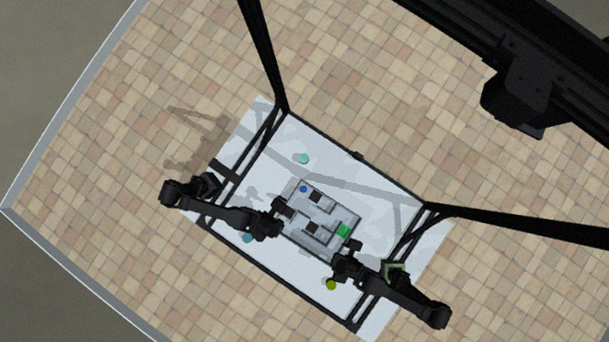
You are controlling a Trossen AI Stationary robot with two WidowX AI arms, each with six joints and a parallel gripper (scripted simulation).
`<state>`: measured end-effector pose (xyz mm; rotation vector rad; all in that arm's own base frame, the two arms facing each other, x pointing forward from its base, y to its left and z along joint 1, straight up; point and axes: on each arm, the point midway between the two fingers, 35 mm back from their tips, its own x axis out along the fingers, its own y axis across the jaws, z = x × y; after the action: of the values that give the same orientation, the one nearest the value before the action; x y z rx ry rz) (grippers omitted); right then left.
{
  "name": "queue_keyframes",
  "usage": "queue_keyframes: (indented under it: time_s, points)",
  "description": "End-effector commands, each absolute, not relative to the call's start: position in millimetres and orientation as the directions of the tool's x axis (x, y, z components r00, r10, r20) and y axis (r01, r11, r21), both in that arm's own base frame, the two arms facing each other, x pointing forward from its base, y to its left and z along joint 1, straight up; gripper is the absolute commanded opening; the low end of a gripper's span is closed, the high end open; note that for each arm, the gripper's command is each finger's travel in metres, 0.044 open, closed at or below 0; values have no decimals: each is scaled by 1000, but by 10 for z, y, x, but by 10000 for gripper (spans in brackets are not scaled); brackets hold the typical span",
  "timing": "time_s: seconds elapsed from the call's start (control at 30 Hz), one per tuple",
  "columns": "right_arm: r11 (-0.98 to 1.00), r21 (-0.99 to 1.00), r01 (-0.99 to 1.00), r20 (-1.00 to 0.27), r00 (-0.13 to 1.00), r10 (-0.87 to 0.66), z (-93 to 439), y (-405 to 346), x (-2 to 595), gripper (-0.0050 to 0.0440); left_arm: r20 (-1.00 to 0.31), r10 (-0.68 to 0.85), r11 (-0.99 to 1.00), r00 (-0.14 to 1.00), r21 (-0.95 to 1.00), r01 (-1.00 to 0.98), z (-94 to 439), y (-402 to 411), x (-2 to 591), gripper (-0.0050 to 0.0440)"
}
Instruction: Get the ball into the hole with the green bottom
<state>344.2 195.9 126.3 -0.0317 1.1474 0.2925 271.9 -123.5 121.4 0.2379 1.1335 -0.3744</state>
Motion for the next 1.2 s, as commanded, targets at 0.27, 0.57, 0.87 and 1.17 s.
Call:
queue_keyframes:
  time_s: [0.27, 0.57, 0.87, 1.17]
  points:
    - [955, 5, -296, -1000, 24, 13, 625, 2425, 2909, 400, -1000, -9, 850, 13, -1, 528, 942, -1379, 2142, 400]
    - [954, -1, -298, -1000, 12, 3, 593, 2442, 2887, 400, -1000, -1, 847, 0, -1, 532, 925, -1382, 2120, 400]
    - [954, -1, -298, -1000, 12, 3, 458, 2471, 2902, 400, -1000, -1, 847, 0, -1, 532, 794, -1388, 2132, 400]
    - [954, -1, -300, -1000, 10, 3, 353, 2477, 2910, 400, -1000, 0, 846, 0, 0, 533, 688, -1394, 2142, 400]
